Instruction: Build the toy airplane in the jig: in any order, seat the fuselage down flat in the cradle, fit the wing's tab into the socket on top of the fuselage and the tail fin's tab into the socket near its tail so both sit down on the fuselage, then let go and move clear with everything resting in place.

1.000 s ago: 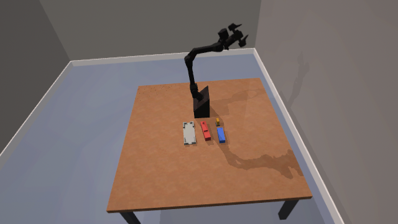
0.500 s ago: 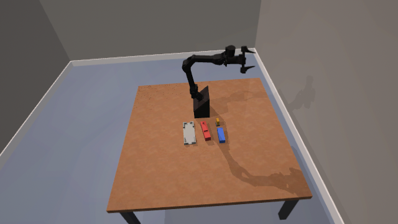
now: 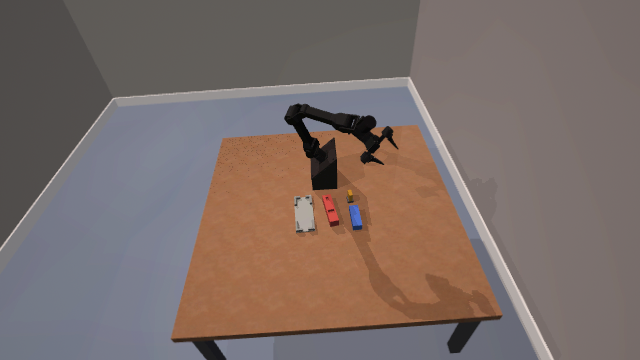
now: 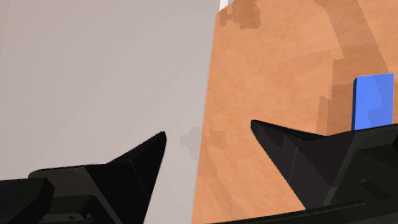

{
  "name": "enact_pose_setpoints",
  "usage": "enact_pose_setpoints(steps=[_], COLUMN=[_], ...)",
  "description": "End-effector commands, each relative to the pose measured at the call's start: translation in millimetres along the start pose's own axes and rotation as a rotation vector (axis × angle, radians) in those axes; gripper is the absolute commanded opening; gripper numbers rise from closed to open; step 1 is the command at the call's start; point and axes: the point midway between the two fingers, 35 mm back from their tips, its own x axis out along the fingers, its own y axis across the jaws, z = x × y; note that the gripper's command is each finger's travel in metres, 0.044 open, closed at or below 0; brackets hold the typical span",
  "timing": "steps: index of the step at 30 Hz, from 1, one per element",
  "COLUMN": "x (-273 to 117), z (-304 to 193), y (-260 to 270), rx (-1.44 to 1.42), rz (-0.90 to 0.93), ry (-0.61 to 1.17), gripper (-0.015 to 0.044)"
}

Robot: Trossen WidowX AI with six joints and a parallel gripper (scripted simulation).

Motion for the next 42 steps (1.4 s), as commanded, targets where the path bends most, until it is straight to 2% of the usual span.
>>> enact_pose_setpoints(steps=[1, 8, 17, 24, 29, 42], x=[4.3, -9.4, -58.6, -63.0, -34.6, -24.2], z=[3.8, -6.7, -49.7, -53.4, -73.3, -81.1], y=[-69.3, -190.1, -313.4, -320.4, -357.2, -371.1], rx=[0.000, -0.007, -0.057, -0.062, -0.062, -0.062], rz=[-0.187, -0.503, -0.815, -0.832, -0.834, -0.835], ry=[0.040, 0.179, 0.471, 0.495, 0.495, 0.496], gripper=[0.0440, 0.0440, 0.0440, 0.0440, 0.0440, 0.0440])
